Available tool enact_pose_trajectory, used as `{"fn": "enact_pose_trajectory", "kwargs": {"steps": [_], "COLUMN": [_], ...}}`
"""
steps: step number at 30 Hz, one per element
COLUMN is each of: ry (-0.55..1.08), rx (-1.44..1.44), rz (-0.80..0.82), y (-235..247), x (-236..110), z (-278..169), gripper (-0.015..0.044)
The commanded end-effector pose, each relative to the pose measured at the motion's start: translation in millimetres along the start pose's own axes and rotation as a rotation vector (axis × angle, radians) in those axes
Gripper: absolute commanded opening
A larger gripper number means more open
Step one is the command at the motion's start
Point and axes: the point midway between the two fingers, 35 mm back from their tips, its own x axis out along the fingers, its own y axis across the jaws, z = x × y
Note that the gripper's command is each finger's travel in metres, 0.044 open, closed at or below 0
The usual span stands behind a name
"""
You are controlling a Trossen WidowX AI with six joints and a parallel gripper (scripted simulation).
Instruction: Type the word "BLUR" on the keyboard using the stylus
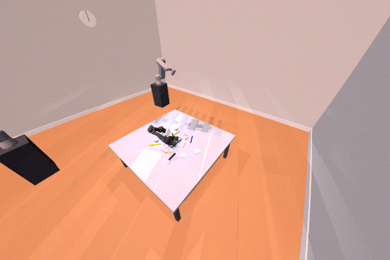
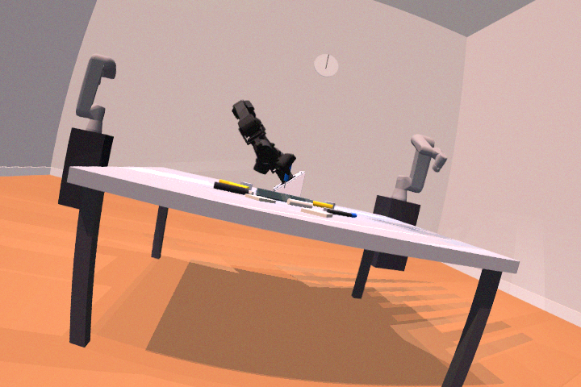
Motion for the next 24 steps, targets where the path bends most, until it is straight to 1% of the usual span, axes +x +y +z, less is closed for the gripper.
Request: {"fn": "enact_pose_trajectory", "kwargs": {"steps": [1, 2, 3, 12, 18, 23, 24], "ry": [0.0, 0.0, 0.0, 0.003, 0.002, 0.002, 0.002], "rx": [0.0, 0.0, 0.0, 0.004, 0.004, 0.004, 0.004], "rz": [0.0, 0.0, 0.0, 0.003, 0.002, 0.002, 0.002], "y": [0, 1, 1, 12, 11, 11, 12], "x": [0, -1, -2, -19, -10, -9, -9], "z": [0, 1, 1, 5, 21, 22, 23], "gripper": [0.0038, 0.0012, 0.0, 0.0, 0.0, 0.0, 0.0026]}}
